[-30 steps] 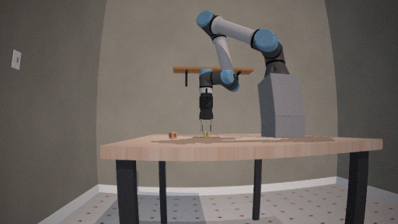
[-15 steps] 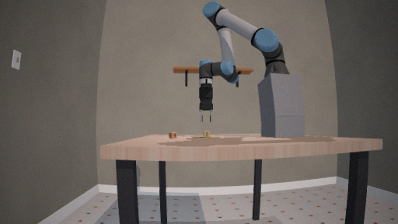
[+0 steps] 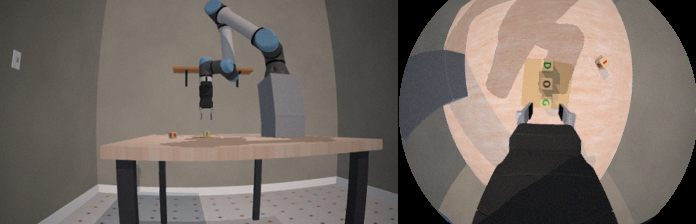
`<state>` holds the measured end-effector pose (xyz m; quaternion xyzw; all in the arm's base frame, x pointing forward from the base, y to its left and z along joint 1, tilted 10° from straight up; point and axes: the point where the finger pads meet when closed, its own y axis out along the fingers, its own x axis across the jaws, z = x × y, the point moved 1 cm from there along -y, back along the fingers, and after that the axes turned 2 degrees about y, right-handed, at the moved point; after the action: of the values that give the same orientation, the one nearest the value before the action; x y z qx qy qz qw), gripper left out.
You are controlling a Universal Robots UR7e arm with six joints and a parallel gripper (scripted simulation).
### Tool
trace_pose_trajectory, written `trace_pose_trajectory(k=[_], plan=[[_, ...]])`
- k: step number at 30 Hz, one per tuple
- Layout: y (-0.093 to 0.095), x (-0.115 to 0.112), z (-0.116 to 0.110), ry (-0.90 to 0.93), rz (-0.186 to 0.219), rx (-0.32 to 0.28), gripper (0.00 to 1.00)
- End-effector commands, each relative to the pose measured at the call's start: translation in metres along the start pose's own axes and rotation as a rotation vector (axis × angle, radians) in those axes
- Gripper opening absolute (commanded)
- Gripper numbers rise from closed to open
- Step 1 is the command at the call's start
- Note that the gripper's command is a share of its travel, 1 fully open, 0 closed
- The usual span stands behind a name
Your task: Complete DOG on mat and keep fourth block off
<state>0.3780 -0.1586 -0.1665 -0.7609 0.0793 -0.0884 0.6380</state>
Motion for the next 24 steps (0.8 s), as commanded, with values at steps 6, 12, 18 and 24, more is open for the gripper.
trace_pose_trajectory(k=[6,12,18,24], plan=[[-0.0003,0.0003,-0.0001,0.0,-0.001,0.0,1.0],[-0.0003,0.0003,-0.0001,0.0,-0.001,0.0,1.0],[-0.0011,0.0003,-0.0001,0.0,-0.001,0.0,1.0],[-0.0055,0.0003,-0.0001,0.0,-0.001,0.0,1.0]])
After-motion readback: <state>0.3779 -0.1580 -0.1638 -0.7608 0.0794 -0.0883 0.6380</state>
